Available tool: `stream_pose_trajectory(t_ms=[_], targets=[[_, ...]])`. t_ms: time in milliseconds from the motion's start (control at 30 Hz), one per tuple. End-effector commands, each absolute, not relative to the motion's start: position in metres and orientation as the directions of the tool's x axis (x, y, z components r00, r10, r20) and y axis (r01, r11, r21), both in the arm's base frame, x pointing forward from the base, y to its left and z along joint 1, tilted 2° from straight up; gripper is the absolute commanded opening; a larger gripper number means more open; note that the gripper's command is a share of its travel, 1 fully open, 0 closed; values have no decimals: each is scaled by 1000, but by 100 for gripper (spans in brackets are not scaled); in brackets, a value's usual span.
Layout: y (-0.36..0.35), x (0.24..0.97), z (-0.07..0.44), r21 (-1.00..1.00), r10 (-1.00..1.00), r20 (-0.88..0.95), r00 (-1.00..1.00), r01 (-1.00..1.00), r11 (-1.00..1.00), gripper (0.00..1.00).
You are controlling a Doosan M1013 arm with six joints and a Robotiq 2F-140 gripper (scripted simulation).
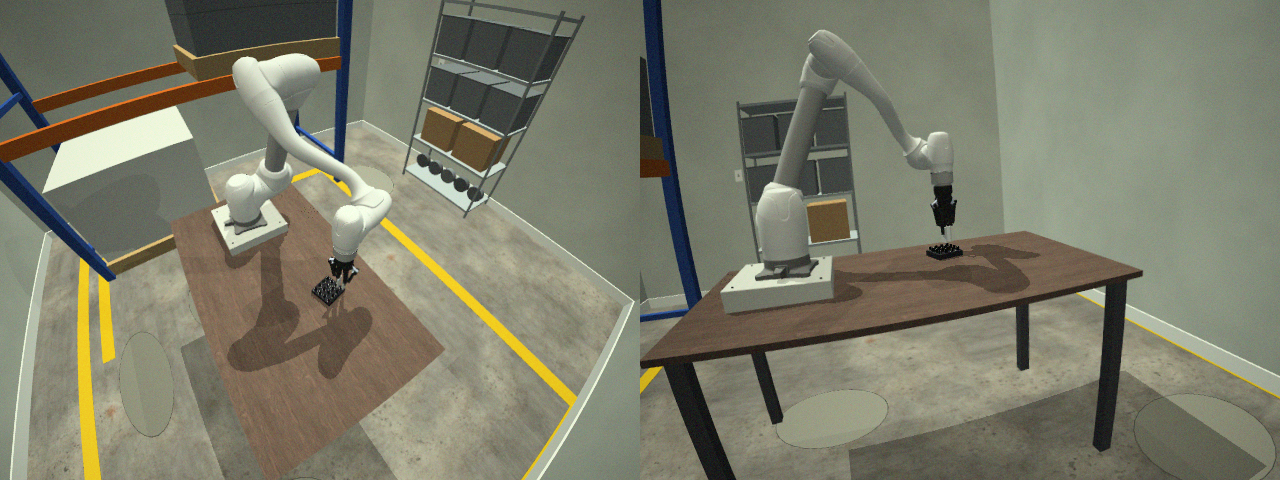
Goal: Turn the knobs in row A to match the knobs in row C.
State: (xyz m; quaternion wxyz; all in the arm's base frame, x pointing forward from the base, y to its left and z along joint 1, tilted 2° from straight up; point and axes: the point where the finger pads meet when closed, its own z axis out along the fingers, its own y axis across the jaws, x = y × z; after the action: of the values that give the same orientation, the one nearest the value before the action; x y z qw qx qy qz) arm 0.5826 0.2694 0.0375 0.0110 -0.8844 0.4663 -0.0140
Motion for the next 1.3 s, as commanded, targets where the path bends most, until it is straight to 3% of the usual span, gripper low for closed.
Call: stream_pose_trajectory(t_ms=[0, 1267], targets=[[269, 583, 38, -33, -825, 14, 565, -825, -565, 12], [269, 583, 33, -33, -825, 14, 565, -825, -565, 12]])
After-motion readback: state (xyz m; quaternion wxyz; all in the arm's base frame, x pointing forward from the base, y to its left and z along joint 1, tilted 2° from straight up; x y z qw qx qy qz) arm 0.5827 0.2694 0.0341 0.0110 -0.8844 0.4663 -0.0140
